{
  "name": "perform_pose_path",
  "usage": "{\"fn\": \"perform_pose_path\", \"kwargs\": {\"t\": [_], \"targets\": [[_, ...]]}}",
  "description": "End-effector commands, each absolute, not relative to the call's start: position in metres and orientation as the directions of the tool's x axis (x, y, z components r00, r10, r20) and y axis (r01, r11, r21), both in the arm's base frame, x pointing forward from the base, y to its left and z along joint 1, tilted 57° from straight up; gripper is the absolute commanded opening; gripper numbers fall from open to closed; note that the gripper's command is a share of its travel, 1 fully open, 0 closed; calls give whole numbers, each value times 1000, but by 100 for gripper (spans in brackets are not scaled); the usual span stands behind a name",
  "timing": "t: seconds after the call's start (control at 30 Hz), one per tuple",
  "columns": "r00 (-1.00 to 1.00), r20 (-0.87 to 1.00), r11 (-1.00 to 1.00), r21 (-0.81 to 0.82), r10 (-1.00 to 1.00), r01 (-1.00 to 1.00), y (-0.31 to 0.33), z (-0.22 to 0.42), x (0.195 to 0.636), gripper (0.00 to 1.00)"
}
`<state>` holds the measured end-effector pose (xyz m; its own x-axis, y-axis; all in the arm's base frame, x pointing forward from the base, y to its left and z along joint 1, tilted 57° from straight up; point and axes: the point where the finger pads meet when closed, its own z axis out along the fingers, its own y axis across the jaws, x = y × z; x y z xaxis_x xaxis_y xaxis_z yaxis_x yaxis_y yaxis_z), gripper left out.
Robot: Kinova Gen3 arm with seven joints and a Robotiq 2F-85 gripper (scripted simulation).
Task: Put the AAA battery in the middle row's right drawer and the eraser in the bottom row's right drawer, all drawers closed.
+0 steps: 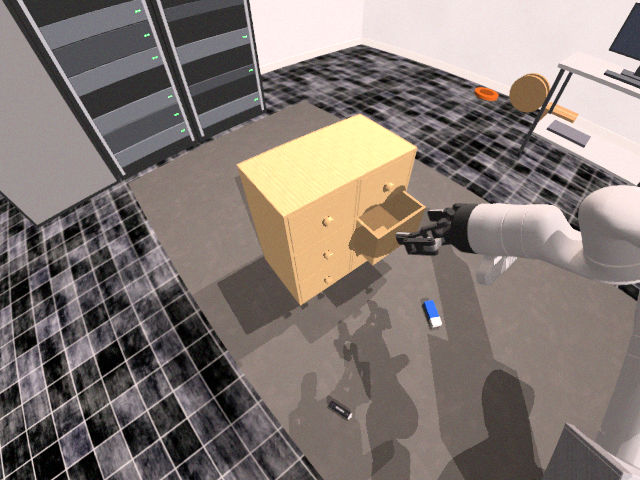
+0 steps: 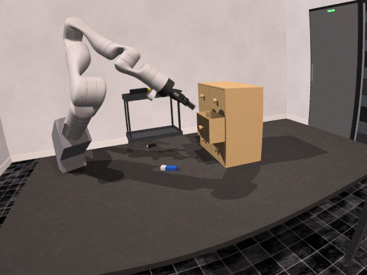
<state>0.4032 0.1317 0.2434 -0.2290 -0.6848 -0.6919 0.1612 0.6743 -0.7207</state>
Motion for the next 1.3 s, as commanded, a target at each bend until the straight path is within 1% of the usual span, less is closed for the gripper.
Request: {"fn": "perform_pose_path", "kwargs": {"t": [0.0, 0.2, 0.73, 1.27], "targets": [[-214, -694, 677, -719, -687, 158, 135, 239, 383, 100], [-223, -684, 667, -728, -695, 156, 129, 229, 359, 100], [-240, -691, 672, -721, -682, 167, 123, 217, 331, 100], [-238, -690, 670, -723, -684, 171, 123, 213, 323, 100]]}}
